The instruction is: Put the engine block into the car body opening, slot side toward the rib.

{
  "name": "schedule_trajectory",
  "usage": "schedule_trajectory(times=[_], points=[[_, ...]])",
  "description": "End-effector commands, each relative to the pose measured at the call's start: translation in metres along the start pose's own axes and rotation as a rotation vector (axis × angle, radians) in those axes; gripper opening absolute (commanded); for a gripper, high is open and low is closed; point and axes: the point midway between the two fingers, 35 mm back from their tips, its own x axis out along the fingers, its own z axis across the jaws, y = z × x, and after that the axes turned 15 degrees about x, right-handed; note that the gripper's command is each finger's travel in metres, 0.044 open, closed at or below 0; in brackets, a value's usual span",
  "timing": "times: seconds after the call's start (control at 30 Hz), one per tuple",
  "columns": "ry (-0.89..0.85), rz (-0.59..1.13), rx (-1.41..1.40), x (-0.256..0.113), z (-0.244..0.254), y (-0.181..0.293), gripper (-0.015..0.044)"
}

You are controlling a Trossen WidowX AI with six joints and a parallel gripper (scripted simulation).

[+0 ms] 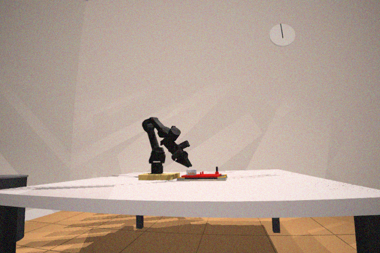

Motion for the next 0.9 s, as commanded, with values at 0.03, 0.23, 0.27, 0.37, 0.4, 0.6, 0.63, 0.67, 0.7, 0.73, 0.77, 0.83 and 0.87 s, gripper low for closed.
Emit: schedule_trajectory(times=[0.03,0.23,0.27,0.37,0.4,0.6,0.63,0.67,0.7,0.73,0.77,0.83,0.87], points=[[0.000,0.001,0.001,0.001,0.000,0.000,0.0440],[0.000,0.001,0.001,0.001,0.000,0.000,0.0440],[0.000,0.001,0.001,0.001,0.000,0.000,0.0440],[0.001,0.006,0.003,0.001,0.000,0.000,0.0440],[0.002,0.022,0.008,0.001,0.000,-0.001,0.0440],[0.025,0.208,0.046,0.001,0.001,-0.009,0.0440],[0.031,0.241,0.050,0.001,0.001,-0.010,0.0440],[0.038,0.273,0.053,0.001,0.002,-0.011,0.0440],[0.045,0.305,0.054,0.001,0.002,-0.013,0.0440],[0.052,0.337,0.054,0.001,0.003,-0.014,0.0440],[0.060,0.369,0.054,0.001,0.004,-0.016,0.0440],[0.079,0.433,0.051,0.001,0.005,-0.019,0.0440],[0.090,0.465,0.048,0.001,0.005,-0.020,0.0440]])
